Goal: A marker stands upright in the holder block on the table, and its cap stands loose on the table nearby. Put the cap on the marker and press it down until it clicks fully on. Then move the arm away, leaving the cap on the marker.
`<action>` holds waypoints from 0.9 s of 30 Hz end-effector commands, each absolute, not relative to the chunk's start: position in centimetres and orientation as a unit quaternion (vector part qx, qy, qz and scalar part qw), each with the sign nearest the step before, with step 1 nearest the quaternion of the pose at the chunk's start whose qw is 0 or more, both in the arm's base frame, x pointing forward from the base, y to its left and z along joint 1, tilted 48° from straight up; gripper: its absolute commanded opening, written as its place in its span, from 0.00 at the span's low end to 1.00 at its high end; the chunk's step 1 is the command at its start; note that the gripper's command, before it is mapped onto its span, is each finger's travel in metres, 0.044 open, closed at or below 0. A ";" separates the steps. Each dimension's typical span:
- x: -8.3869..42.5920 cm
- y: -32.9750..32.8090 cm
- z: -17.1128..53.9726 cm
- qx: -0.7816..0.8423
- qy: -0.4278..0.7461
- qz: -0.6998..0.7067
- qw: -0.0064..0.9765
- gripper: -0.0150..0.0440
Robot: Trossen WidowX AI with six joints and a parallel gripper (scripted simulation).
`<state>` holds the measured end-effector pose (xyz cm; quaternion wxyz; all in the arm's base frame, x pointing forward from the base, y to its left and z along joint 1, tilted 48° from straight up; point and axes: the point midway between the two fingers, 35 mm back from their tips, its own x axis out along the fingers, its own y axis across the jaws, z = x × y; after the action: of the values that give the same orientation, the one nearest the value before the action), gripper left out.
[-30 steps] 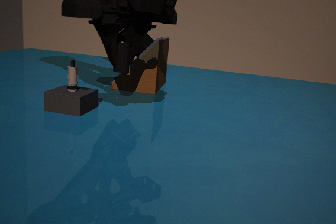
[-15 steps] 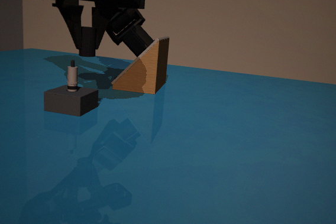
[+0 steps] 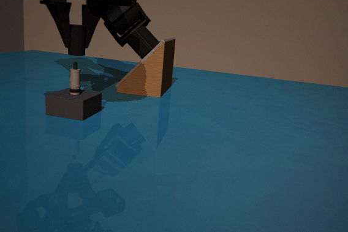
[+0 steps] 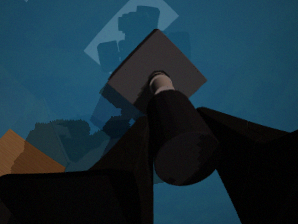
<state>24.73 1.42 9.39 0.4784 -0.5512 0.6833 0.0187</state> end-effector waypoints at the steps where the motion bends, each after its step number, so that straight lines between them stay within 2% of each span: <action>1: 24.8 1.2 9.4 -0.554 0.681 0.018 0.479 0.25; 27: 25.2 -1.8 6.6 -0.554 0.680 0.018 0.480 0.25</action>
<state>25.09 -1.41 6.87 0.4800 -0.5511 0.6823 0.0192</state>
